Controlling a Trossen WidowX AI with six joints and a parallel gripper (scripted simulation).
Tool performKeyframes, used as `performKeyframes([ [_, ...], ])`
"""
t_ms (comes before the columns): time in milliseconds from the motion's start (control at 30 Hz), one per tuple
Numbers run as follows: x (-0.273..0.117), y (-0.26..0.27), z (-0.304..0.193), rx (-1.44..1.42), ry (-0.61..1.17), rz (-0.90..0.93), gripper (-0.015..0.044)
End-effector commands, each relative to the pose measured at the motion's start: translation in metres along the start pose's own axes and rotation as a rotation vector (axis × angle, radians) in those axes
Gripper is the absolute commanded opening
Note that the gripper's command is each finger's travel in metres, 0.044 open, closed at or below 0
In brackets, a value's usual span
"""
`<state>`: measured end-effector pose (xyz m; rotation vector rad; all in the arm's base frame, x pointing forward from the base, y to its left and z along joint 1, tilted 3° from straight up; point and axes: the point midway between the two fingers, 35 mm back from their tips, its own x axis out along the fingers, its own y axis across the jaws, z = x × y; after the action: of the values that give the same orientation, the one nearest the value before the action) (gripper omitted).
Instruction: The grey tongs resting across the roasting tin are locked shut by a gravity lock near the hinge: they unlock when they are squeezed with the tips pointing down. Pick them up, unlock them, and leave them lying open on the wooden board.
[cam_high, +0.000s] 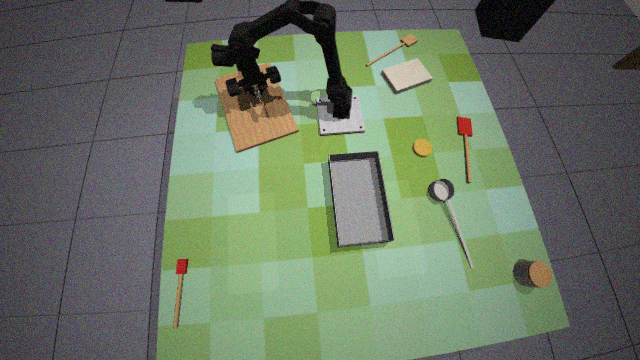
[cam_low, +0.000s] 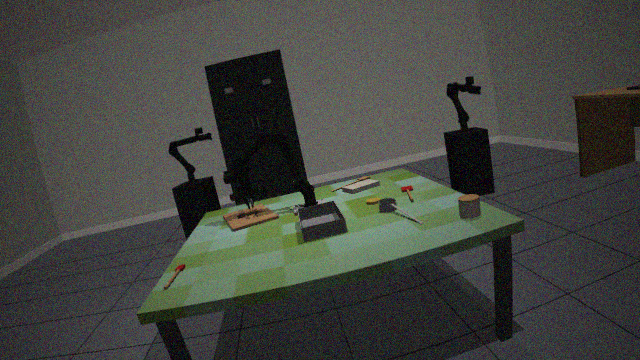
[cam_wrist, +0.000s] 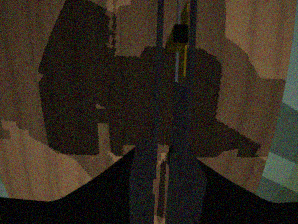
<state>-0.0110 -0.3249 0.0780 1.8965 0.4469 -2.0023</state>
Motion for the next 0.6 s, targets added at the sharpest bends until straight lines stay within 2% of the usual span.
performKeyframes([
  [0,-0.0002,0.0000,0.0000,0.000,0.000,0.000,0.0060],
  [467,-0.0002,0.0000,0.0000,0.000,0.000,0.000,0.0427],
  [567,-0.0013,0.0005,0.0013,-0.001,-0.001,0.000,0.0440],
])
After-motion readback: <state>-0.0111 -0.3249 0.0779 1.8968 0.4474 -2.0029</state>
